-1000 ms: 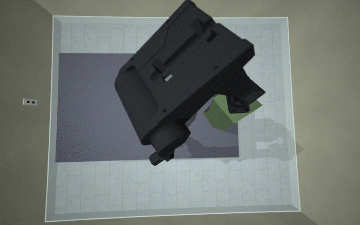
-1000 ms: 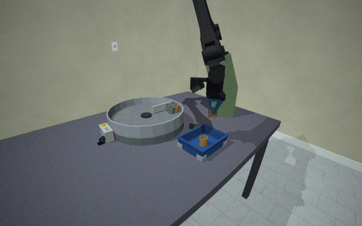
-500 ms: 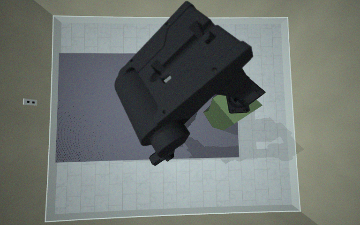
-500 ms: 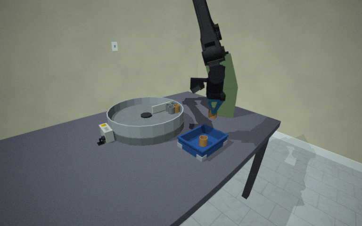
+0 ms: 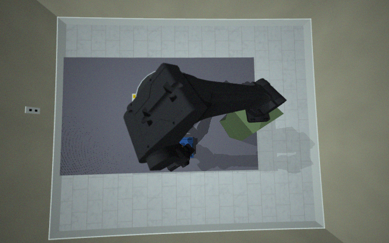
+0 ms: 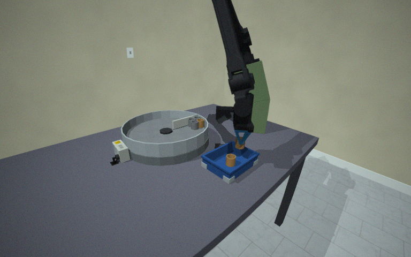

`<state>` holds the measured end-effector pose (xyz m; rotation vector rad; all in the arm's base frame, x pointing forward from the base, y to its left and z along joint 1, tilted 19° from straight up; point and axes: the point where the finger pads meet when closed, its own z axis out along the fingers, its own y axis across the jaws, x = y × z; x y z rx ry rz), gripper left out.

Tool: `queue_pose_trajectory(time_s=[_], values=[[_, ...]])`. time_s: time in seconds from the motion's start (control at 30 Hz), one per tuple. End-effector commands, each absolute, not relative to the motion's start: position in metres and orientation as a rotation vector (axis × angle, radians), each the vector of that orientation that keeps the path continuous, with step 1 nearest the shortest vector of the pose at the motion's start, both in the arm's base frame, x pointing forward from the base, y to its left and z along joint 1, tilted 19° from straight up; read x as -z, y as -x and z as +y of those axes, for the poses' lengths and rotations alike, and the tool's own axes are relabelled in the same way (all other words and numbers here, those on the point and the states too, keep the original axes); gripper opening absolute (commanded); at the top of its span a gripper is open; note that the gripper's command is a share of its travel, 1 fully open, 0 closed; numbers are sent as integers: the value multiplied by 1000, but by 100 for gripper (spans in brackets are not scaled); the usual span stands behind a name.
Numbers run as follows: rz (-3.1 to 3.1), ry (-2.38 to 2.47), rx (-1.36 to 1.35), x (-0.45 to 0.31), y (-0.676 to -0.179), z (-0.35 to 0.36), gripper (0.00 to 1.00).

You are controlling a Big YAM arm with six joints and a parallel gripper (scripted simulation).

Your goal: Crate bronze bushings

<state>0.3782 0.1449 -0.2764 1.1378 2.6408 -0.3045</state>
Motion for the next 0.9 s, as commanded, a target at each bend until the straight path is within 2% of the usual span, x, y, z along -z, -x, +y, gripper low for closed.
queue_pose_trajectory(time_s=[0.0,0.1,0.87], values=[[2622,-1125,262,280,-399,149,0],[2601,-1124,220,268,-412,155,0],[2622,-1106,243,271,-400,157,0]])
